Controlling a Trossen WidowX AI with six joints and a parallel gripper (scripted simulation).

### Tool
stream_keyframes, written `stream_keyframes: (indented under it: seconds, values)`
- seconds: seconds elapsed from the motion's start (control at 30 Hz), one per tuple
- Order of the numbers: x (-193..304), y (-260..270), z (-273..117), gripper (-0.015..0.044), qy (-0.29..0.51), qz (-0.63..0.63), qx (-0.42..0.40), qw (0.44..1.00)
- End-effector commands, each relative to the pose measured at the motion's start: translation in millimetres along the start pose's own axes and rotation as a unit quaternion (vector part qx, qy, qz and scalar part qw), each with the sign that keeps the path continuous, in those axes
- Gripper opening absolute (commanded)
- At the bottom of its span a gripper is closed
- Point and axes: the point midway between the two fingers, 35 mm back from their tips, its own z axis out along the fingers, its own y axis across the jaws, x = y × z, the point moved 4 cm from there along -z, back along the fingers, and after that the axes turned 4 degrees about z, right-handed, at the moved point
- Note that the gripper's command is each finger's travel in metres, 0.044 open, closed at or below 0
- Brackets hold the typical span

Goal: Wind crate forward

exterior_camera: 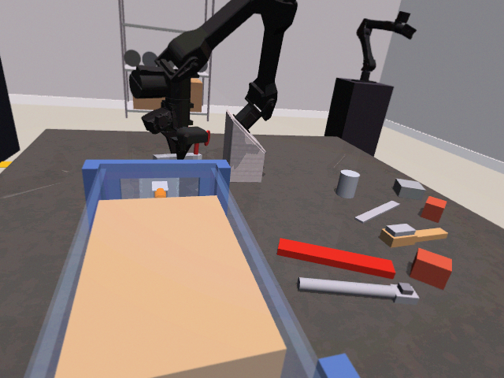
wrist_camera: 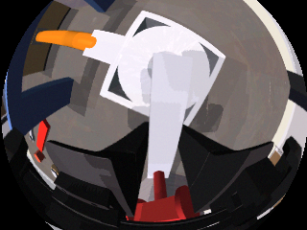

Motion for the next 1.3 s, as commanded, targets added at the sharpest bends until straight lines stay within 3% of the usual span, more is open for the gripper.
stream_keyframes:
  seconds: [0.0,1.27]
  values:
    - [-2.4,0.3,-0.8,0.0,0.012,-0.001,0.004,1.0]
    - [-7.3,9.1,3.8,0.0,0.033,0.077,0.008,0.996]
